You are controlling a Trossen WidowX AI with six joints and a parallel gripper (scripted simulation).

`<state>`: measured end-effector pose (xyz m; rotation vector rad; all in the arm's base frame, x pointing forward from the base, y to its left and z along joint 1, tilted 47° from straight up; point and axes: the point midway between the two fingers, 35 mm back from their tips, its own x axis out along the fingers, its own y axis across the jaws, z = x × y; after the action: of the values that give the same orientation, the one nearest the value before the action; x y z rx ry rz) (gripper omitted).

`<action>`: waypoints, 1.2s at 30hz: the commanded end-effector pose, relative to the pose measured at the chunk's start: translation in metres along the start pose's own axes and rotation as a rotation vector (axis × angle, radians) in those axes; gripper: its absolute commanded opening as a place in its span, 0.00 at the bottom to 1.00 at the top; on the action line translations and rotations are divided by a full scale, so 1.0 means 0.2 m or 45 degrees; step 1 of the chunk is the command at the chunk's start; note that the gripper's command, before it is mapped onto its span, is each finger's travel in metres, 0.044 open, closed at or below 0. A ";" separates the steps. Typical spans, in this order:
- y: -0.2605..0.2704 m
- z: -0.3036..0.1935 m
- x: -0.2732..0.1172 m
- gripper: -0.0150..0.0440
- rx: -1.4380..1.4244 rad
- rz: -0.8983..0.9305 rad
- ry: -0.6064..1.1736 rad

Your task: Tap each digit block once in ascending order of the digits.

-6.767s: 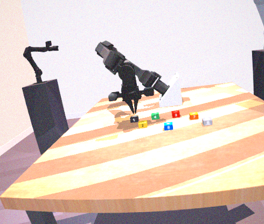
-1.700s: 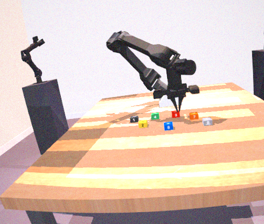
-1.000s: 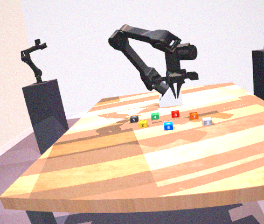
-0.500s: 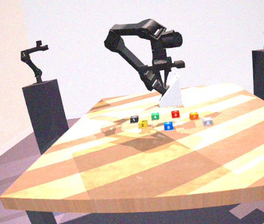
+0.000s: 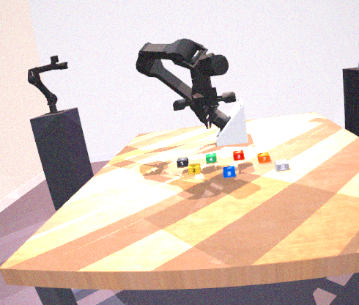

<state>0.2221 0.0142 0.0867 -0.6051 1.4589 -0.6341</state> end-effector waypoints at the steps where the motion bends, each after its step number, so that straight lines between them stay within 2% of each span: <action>1: -0.03 -0.03 0.25 0.29 -0.007 -0.019 0.019; 36: -0.04 -0.04 0.44 0.29 -0.006 -0.024 0.019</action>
<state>0.2169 -0.0513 0.0318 -0.6083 1.4628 -0.6503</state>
